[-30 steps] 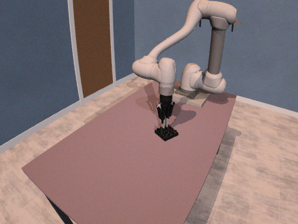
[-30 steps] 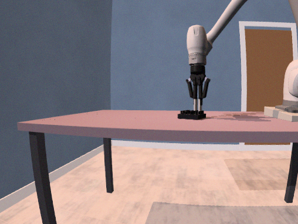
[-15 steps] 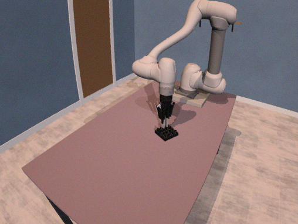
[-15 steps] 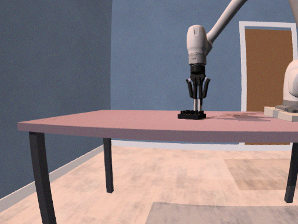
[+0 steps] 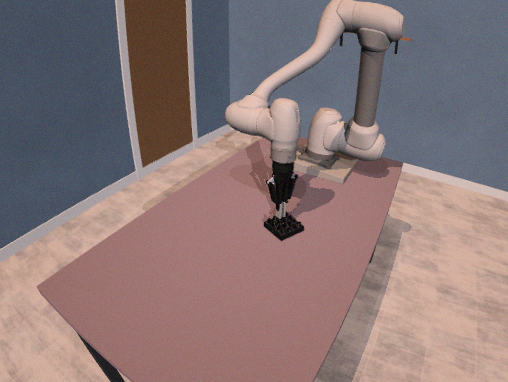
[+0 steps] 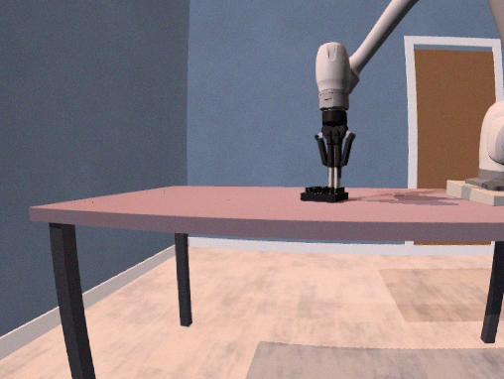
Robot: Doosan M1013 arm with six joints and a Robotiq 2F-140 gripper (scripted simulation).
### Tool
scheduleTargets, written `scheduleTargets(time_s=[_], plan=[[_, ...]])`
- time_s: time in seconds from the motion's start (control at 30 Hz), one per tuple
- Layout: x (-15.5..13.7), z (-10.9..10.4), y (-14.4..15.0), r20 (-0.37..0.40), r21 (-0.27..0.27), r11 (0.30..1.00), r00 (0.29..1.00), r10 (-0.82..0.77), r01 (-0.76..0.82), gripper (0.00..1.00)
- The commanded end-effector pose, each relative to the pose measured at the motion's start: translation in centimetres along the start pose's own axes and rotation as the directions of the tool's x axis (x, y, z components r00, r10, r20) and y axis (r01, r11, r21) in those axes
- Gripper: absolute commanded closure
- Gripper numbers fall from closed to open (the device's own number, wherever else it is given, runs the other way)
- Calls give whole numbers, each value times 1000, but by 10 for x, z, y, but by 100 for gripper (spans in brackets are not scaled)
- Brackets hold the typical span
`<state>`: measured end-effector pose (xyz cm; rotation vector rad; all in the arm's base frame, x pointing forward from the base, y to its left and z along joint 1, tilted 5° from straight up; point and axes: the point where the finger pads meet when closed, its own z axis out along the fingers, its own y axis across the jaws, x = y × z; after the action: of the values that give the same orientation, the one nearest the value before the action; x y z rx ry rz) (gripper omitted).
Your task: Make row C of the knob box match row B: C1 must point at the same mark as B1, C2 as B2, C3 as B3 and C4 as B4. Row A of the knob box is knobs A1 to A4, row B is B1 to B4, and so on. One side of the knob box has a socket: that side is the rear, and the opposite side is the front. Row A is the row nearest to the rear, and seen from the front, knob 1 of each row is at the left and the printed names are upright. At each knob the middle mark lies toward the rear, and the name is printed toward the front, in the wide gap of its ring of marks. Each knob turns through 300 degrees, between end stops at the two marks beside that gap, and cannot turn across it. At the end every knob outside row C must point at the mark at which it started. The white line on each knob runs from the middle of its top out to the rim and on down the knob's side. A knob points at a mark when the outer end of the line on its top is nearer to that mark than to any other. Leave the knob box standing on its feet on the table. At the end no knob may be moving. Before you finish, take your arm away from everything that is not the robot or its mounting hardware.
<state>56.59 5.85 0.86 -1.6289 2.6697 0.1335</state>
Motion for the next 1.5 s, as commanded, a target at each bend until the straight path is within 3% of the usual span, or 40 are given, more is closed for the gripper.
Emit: scheduleTargets(time_s=[0.0,1.47], plan=[[0,0,0,0,0,1000,1000,0,0,95],[0,0,0,0,0,999,999,-36,36,95]])
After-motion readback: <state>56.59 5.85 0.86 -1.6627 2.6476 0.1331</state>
